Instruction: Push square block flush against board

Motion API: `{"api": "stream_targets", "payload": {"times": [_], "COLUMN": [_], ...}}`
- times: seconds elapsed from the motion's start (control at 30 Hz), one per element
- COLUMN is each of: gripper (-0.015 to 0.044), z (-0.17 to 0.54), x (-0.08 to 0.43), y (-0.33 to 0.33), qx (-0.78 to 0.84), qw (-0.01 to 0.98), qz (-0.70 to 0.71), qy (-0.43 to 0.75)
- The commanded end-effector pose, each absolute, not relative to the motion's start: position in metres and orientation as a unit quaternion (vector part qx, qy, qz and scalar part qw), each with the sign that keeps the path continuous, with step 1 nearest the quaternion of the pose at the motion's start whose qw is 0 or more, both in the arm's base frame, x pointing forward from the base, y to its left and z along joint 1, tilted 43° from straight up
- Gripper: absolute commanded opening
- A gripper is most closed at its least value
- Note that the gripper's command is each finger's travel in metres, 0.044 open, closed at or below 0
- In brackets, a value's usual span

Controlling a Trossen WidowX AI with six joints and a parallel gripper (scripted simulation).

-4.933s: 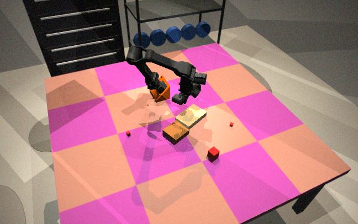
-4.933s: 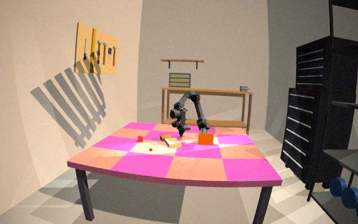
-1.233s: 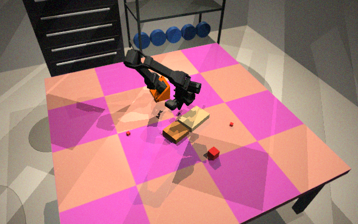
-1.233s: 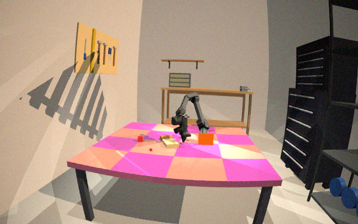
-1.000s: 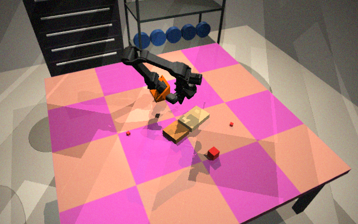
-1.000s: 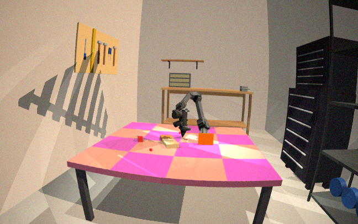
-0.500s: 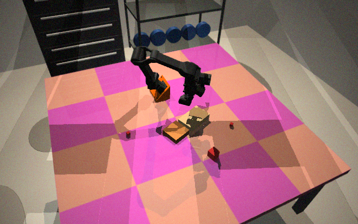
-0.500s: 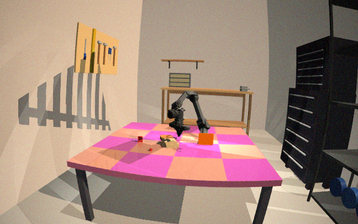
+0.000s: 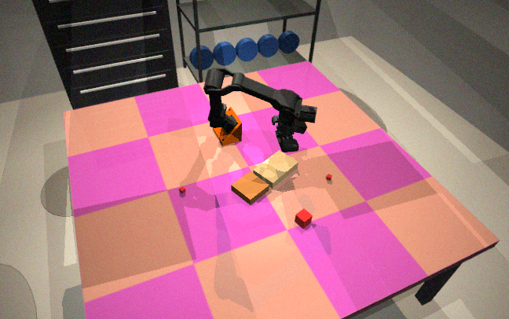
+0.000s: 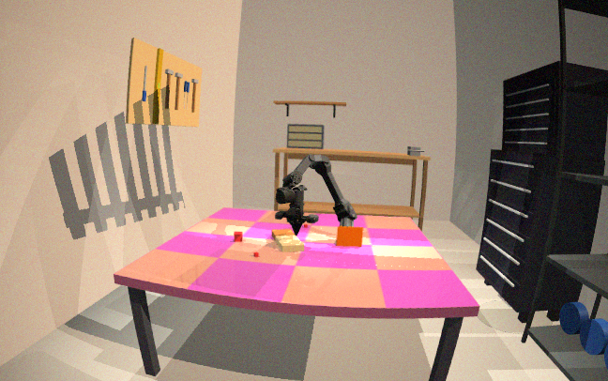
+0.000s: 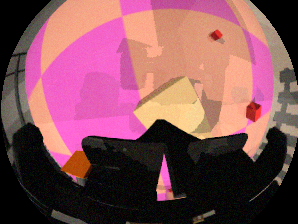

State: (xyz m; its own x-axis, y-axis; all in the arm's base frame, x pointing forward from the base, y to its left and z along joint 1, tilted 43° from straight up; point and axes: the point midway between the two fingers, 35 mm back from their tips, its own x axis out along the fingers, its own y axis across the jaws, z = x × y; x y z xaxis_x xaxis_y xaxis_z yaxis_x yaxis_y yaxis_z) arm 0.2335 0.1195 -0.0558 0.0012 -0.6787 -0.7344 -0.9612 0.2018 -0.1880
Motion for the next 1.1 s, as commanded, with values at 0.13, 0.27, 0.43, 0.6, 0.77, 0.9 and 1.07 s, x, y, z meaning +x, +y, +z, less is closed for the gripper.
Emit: {"api": "stream_targets", "payload": {"times": [0.13, 0.27, 0.43, 0.6, 0.77, 0.9, 1.07], "gripper": [0.0000, 0.0000, 0.0000, 0.0000, 0.0000, 0.0000, 0.0000], "z": [-0.072, -0.082, -0.094, -0.103, -0.124, -0.144, -0.143], "x": [0.247, 0.253, 0.260, 0.264, 0.266, 0.265, 0.266], "y": [0.138, 0.147, 0.157, 0.163, 0.145, 0.125, 0.125], "qx": [-0.642, -0.661, -0.681, -0.691, -0.691, -0.692, -0.692], "qw": [0.302, 0.258, 0.202, 0.163, 0.163, 0.163, 0.163], "qz": [0.272, 0.314, 0.365, 0.398, 0.398, 0.397, 0.397], "qy": [0.651, 0.631, 0.602, 0.581, 0.581, 0.581, 0.581]}}
